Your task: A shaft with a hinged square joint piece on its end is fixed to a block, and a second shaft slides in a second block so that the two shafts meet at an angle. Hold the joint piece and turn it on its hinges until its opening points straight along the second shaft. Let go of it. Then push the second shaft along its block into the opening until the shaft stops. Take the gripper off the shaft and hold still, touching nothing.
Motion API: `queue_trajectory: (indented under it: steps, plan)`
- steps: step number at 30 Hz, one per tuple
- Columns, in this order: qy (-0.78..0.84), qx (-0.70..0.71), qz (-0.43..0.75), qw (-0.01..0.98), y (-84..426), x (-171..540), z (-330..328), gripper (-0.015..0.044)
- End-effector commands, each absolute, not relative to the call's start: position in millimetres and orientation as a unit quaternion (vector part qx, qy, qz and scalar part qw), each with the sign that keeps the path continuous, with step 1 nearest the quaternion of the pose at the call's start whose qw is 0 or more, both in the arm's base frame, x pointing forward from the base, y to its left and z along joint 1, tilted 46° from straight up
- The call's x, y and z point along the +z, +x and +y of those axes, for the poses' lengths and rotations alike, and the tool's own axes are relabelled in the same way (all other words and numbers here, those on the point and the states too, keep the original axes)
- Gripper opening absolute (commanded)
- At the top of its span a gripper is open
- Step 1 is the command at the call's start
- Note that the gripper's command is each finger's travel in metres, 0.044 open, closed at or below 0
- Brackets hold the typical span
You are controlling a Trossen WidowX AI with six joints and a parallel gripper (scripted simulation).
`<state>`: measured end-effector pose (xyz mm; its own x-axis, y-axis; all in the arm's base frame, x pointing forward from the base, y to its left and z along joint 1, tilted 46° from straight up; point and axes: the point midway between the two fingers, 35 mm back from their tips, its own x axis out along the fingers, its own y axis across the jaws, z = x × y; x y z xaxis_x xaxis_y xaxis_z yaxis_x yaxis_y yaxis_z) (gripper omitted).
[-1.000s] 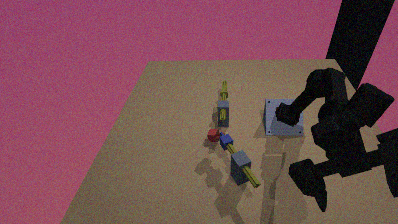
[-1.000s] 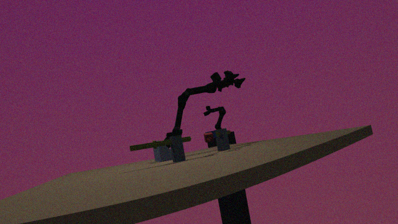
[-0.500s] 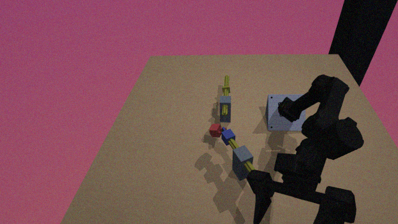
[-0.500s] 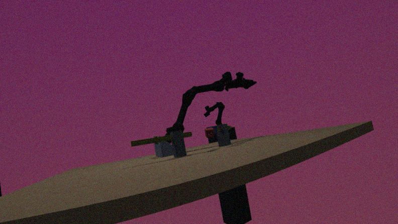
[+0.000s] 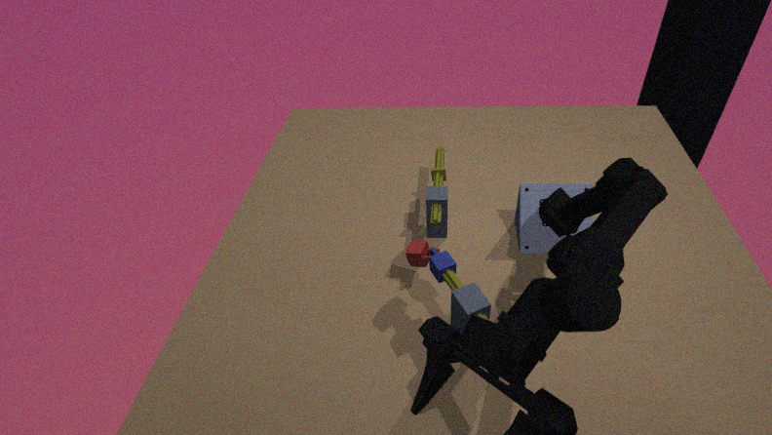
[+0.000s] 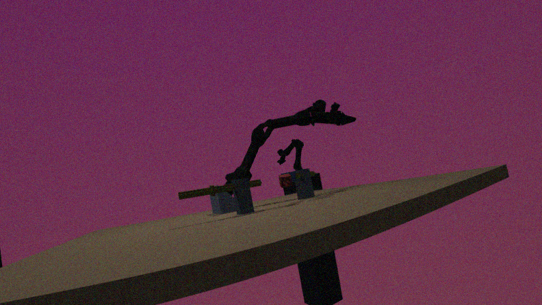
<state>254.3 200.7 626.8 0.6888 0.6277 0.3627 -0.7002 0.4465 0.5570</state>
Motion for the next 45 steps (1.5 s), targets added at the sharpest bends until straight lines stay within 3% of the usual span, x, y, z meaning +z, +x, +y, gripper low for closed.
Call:
queue_trajectory:
  steps: [1,24,34,45]
  plan:
    - [0.311,0.367,-0.013,0.876,284.0,596.6,203.6,0.044]
    - [0.141,0.242,0.268,0.922,420.7,397.0,128.3,0.044]
    - [0.142,0.215,0.411,0.875,433.3,307.5,67.1,0.044]
    - [0.21,0.21,0.537,0.79,413.7,230.0,-0.5,0.044]
